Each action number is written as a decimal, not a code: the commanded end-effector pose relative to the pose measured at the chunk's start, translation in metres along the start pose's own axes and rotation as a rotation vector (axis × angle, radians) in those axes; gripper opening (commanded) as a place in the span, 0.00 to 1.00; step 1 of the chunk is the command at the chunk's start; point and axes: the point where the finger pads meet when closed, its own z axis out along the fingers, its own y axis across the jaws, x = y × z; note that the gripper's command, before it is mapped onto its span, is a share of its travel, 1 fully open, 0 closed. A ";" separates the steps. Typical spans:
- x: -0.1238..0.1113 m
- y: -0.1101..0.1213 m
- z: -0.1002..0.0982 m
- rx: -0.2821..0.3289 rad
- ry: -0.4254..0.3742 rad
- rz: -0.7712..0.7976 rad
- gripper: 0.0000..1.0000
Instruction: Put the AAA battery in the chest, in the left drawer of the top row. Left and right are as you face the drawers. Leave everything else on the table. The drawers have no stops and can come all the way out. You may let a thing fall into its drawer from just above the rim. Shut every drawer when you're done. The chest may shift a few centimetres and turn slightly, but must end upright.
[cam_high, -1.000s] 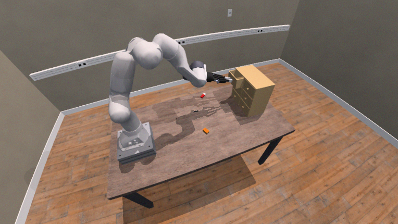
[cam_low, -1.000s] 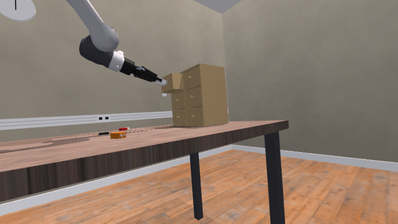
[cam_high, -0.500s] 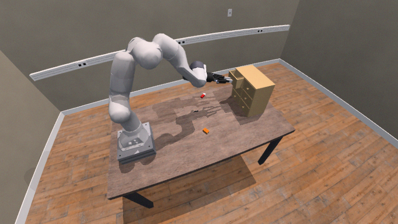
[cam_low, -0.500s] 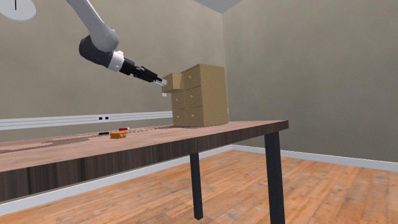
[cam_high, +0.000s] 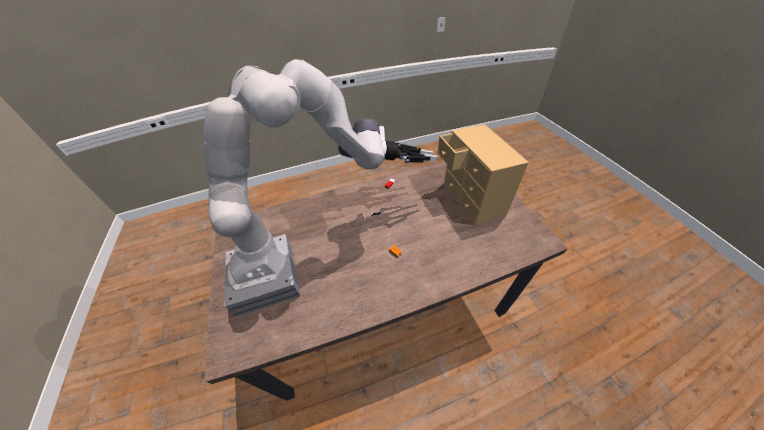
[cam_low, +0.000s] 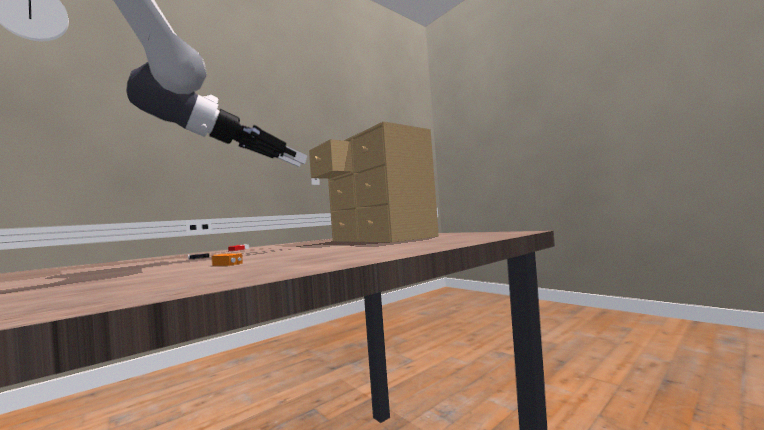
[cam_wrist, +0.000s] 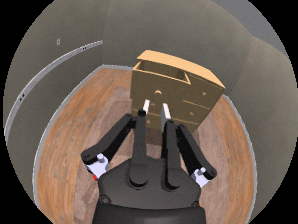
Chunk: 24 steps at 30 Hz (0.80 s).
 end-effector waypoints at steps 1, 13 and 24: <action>0.003 0.001 -0.004 -0.004 0.014 0.023 0.28; 0.003 0.001 -0.036 -0.004 0.014 0.023 0.28; 0.004 0.001 -0.058 -0.004 0.014 0.023 0.28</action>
